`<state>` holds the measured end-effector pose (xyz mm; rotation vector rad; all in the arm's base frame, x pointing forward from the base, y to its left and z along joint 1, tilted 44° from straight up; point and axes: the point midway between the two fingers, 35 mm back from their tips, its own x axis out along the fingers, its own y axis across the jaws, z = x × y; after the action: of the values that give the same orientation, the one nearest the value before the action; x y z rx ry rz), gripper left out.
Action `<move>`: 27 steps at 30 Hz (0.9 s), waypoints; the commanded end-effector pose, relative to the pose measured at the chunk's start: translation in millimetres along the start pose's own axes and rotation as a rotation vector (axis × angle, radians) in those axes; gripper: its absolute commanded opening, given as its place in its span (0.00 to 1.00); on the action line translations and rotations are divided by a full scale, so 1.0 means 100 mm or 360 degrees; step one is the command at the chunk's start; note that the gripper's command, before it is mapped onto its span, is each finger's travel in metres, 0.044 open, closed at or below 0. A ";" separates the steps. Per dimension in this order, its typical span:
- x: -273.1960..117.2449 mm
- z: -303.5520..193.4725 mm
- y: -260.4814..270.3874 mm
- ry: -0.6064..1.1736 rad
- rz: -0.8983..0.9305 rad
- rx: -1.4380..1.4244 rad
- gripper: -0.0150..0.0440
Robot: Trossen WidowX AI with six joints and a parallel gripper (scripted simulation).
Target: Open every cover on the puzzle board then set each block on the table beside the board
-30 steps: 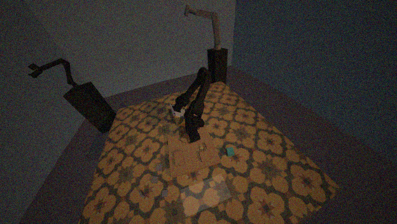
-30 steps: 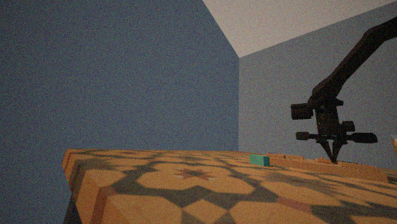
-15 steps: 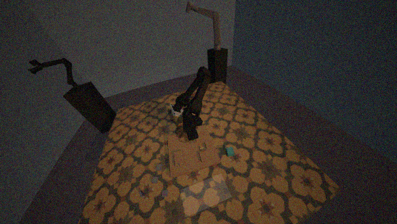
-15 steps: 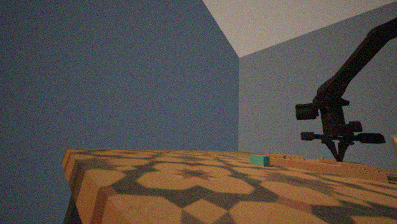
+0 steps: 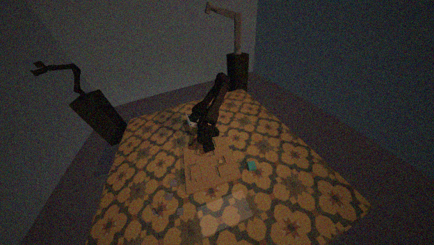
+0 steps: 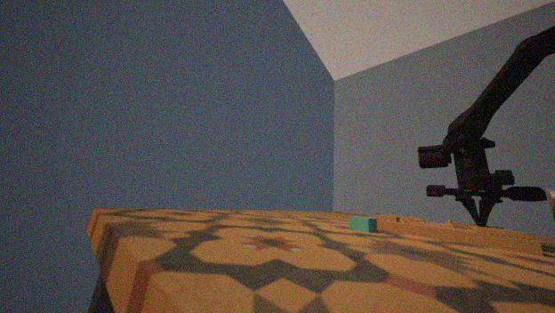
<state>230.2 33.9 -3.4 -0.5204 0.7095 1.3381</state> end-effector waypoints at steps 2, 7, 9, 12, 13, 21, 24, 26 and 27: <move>0.02 -0.06 0.08 0.0006 0.0012 0.0006 0.25; 0.02 -0.09 0.12 0.0006 0.0012 0.0007 0.25; 0.02 -0.10 0.13 0.0006 0.0012 0.0007 0.25; 0.02 -0.12 0.14 0.0007 0.0012 0.0007 0.25; 0.02 -0.13 0.14 0.0007 0.0012 0.0007 0.25; 0.01 -0.22 0.20 0.0008 0.0012 0.0007 0.25; 0.01 -0.25 0.22 0.0008 0.0013 0.0007 0.25; 0.01 -0.27 0.24 0.0008 0.0013 0.0007 0.25; 0.01 -0.28 0.24 0.0008 0.0013 0.0007 0.25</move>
<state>208.3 19.2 -18.9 -0.5240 0.7108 1.3358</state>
